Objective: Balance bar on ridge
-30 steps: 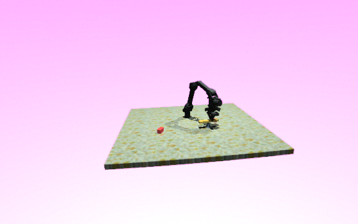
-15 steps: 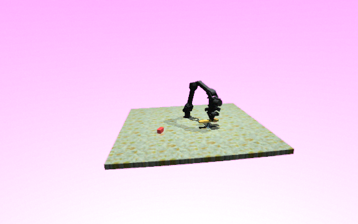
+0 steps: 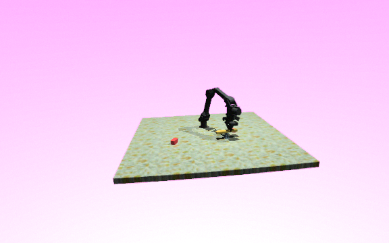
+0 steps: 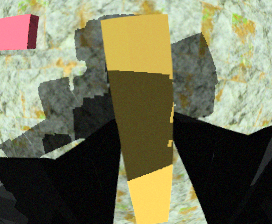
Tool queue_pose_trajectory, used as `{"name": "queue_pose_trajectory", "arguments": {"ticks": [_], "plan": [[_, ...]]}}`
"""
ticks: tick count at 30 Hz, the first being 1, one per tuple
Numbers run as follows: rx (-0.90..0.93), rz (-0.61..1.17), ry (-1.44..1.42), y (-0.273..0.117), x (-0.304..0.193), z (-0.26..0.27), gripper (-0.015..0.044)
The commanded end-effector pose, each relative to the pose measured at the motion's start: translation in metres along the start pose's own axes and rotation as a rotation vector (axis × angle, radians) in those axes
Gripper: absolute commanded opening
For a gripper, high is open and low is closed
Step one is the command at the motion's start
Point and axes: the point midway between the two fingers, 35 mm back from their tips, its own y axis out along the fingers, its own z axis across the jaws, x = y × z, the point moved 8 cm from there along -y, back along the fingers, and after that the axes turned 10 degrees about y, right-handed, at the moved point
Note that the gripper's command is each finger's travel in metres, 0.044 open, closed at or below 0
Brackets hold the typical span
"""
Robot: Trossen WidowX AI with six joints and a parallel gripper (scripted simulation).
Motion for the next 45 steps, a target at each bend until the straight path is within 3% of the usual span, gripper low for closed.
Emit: {"name": "queue_pose_trajectory", "arguments": {"ticks": [1, 3, 10, 45], "plan": [[0.000, 0.000, 0.000, 0.0000, 0.0000, 0.0000, 0.0000], [0.000, 0.000, 0.000, 0.0000, 0.0000, 0.0000, 0.0000], [0.000, 0.000, 0.000, 0.0000, 0.0000, 0.0000, 0.0167], [0.000, 0.000, 0.000, 0.0000, 0.0000, 0.0000, 0.0172]]}}
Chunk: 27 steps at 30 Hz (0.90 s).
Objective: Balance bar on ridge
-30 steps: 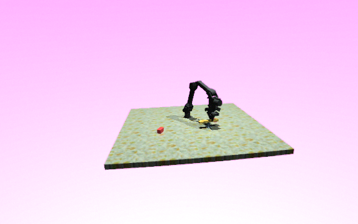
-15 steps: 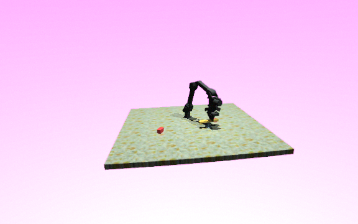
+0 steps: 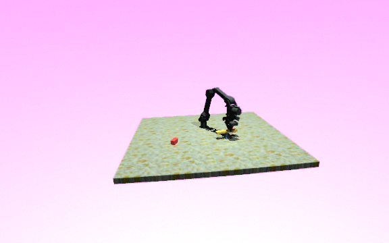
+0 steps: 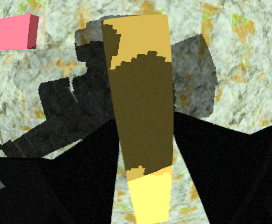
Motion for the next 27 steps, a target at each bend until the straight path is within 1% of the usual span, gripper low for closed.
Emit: {"name": "queue_pose_trajectory", "arguments": {"ticks": [1, 8, 9, 20, 27], "plan": [[0.000, 0.000, 0.000, 0.0000, 0.0000, 0.0000, 0.0172], [0.000, 0.000, 0.000, 0.0000, 0.0000, 0.0000, 0.0173], [0.000, 0.000, 0.000, 0.0000, 0.0000, 0.0000, 0.0185], [0.000, 0.000, 0.000, 0.0000, 0.0000, 0.0000, 0.0185], [0.000, 0.000, 0.000, 0.0000, 0.0000, 0.0000, 0.0369]]}}
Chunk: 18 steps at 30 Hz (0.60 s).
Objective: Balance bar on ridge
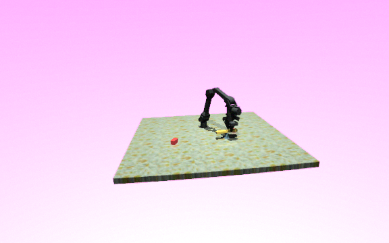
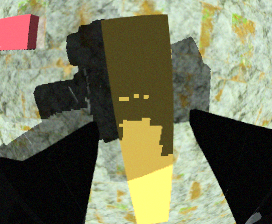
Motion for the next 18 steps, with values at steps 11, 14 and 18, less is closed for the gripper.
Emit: {"name": "queue_pose_trajectory", "arguments": {"ticks": [11, 14, 18], "plan": [[-0.001, 0.000, 0.000, -0.050, 0.002, -0.005, 0.0440], [0.000, 0.000, 0.000, -0.084, 0.001, -0.002, 0.0440], [0.000, 0.000, 0.000, -0.100, 0.000, 0.000, 0.0440]]}}
